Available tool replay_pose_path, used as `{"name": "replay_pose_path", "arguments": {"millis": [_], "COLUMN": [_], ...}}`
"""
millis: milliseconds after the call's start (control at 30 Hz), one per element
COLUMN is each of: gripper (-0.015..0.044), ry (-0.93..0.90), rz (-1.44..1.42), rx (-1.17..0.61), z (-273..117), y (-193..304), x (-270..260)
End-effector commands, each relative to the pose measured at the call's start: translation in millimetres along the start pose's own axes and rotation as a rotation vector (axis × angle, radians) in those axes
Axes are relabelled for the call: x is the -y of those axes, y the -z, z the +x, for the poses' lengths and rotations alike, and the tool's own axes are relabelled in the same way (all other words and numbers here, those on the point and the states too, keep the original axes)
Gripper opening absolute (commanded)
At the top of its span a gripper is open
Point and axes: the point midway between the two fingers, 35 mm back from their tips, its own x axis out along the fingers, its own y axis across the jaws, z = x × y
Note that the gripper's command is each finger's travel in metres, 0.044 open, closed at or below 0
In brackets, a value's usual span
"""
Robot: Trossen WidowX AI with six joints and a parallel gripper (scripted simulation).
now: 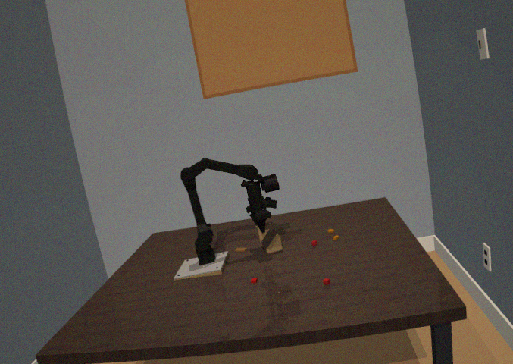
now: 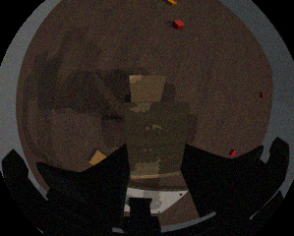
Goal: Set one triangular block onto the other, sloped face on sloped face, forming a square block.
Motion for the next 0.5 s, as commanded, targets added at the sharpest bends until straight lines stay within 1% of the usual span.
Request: {"name": "replay_pose_path", "arguments": {"millis": [0,200,467], "gripper": [0.0000,0.0000,0.0000], "ry": [-0.004,-0.004,-0.004], "rz": [0.002,0.002,0.002], "rx": [-0.011,-0.010,-0.010], "z": [10,32,33], "y": [-2,-11,-12], "x": [-1,-2,-2]}}
